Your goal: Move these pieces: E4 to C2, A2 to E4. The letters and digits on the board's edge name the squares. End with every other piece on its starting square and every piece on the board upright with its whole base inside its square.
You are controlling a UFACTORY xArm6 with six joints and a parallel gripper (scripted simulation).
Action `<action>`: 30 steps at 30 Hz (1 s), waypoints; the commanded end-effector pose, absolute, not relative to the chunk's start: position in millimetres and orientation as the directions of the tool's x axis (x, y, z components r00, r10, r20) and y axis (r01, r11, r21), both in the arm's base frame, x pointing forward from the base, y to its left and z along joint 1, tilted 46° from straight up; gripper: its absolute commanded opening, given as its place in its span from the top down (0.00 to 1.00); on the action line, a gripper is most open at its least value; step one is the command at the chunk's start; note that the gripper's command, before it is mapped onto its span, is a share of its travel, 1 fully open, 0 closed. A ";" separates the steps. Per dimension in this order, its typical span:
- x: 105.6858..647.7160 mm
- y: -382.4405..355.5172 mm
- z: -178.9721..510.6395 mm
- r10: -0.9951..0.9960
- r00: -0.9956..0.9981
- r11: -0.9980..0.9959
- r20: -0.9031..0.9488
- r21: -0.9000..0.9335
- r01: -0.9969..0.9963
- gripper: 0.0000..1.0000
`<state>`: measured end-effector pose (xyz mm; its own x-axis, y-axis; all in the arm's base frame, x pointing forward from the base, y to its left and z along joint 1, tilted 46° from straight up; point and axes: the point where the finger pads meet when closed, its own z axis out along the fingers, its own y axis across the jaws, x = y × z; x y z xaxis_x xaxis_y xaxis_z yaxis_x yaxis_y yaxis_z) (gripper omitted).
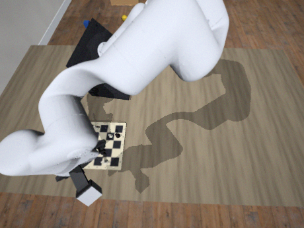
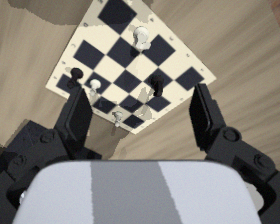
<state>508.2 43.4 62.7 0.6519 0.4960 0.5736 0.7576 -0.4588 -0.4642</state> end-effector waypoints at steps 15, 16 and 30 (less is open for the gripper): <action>509.2 56.1 51.4 -0.133 0.988 -0.668 -0.084 -0.729 -0.152 0.00; 509.2 56.1 51.4 -0.133 0.988 -0.668 -0.084 -0.729 -0.152 0.00; 508.8 61.6 46.3 -0.567 0.593 -0.383 -0.572 -0.455 -0.804 0.00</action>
